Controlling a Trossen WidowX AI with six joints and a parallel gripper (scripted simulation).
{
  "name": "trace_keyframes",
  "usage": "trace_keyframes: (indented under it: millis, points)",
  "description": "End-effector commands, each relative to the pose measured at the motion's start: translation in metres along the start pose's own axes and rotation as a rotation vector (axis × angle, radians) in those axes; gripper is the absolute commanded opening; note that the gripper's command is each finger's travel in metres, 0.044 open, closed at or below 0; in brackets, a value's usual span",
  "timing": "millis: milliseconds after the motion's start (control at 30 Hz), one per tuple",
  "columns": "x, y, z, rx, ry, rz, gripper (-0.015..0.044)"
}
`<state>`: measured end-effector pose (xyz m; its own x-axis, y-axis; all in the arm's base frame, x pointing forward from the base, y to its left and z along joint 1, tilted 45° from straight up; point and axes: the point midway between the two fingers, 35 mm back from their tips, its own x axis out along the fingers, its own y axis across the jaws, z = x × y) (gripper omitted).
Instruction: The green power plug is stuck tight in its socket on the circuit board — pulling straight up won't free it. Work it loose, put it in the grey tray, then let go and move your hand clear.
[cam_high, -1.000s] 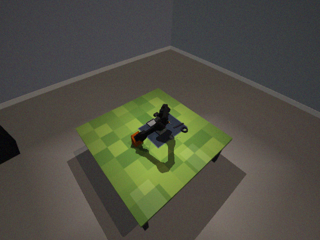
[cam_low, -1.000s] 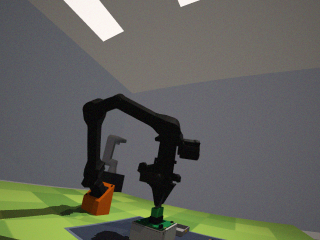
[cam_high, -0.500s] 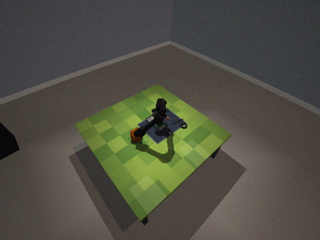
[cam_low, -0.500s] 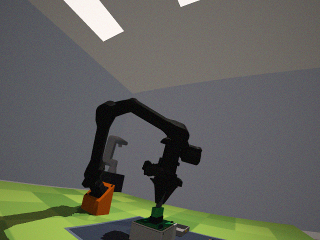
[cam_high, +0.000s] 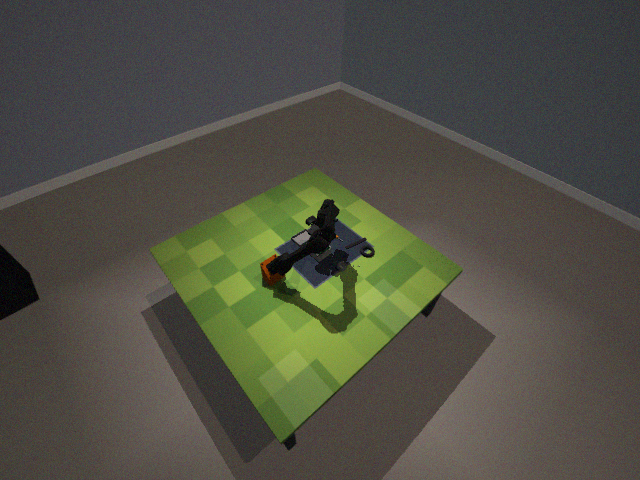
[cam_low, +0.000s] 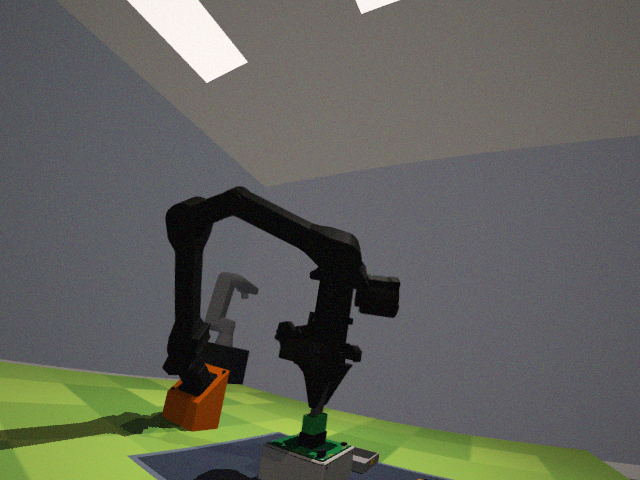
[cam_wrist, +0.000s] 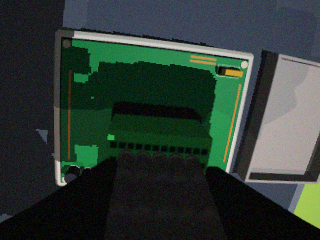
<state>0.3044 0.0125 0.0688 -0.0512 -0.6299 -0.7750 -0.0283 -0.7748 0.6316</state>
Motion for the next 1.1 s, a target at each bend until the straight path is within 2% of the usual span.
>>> trace_keyframes:
  millis: [0,300,433,767,900,1067]
  points:
    - [-0.016,-0.003,0.0,0.003,0.035,0.014,0.0]
    - [-0.015,-0.021,0.001,0.007,0.034,0.224,0.0]
    - [-0.016,-0.018,0.0,0.006,0.035,0.194,0.0]
    - [-0.02,0.002,0.001,0.002,0.035,-0.046,0.0]
    - [-0.02,0.0,0.001,0.002,0.035,-0.025,0.0]
    - [-0.02,-0.011,0.001,0.004,0.035,0.106,0.0]
